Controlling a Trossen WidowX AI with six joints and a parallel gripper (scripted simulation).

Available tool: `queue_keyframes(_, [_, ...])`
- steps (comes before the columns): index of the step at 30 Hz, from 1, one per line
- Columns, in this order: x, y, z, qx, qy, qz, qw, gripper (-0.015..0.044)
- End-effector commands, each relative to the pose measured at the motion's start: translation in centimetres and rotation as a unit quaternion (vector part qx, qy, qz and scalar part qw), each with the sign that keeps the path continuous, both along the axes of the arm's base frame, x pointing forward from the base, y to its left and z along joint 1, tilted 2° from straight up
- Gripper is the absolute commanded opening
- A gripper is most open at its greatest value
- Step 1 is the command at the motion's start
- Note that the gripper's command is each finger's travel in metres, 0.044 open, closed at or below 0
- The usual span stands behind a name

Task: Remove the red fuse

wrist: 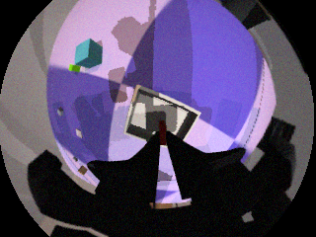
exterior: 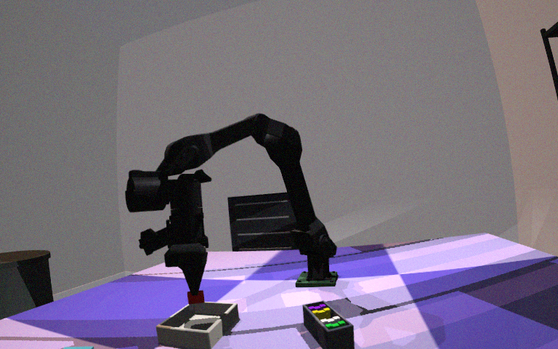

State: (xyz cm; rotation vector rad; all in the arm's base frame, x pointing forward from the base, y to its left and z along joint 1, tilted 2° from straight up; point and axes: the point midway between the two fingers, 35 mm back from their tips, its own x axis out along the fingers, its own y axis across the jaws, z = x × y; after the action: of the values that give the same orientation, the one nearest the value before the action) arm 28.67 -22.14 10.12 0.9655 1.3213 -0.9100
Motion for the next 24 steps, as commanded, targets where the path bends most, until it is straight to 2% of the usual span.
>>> queue_keyframes(1, [-0.1, 0.2, -0.9, 0.004, 0.002, 0.003, 1.0, 0.0])
queue_keyframes(9, [-0.1, 0.2, -1.6, 0.004, 0.002, 0.003, 1.0, 0.0])
queue_keyframes(21, [0.0, 0.1, -1.2, 0.001, 0.001, 0.001, 1.0, 0.0315])
queue_keyframes(24, [-0.1, 0.1, 0.6, 0.002, 0.001, 0.002, 1.0, 0.033])
